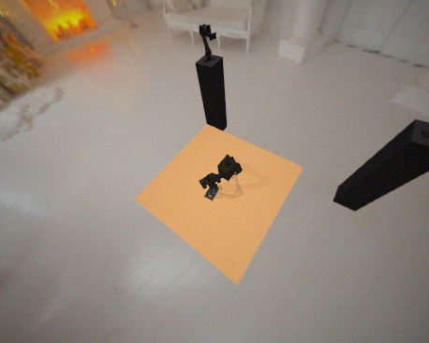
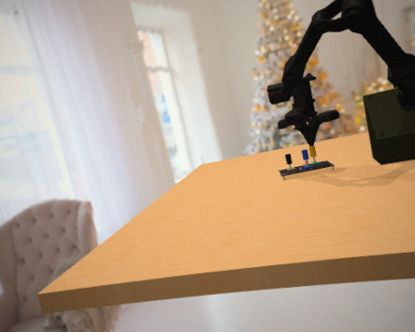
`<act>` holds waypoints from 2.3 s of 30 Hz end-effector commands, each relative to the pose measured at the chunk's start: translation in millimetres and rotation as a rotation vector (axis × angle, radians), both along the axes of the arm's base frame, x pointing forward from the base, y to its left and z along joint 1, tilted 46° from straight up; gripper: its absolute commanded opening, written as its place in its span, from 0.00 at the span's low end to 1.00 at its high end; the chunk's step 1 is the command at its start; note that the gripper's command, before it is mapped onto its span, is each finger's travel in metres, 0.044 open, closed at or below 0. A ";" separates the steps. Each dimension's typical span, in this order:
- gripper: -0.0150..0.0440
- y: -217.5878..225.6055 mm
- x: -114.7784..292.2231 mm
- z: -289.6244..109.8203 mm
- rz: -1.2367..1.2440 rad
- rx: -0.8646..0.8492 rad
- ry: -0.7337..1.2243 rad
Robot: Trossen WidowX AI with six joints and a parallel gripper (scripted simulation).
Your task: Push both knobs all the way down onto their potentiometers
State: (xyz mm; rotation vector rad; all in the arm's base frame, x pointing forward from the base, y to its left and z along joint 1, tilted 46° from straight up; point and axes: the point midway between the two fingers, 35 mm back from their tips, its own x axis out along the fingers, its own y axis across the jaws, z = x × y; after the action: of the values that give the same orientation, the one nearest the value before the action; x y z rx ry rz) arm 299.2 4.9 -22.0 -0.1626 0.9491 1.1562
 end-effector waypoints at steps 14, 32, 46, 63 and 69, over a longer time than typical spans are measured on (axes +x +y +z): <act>0.25 4.0 0.5 -2.8 -0.002 0.005 0.000; 0.25 8.0 1.0 -6.7 -0.002 0.005 0.000; 0.25 10.5 1.2 -9.2 -0.002 0.005 0.000; 0.25 12.8 1.5 -11.5 -0.002 0.005 0.000; 0.25 12.8 1.5 -11.5 -0.002 0.005 0.000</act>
State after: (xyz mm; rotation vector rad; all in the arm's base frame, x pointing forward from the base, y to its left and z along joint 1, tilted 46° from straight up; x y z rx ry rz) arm 299.7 14.0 -31.8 -0.1540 0.9503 1.1491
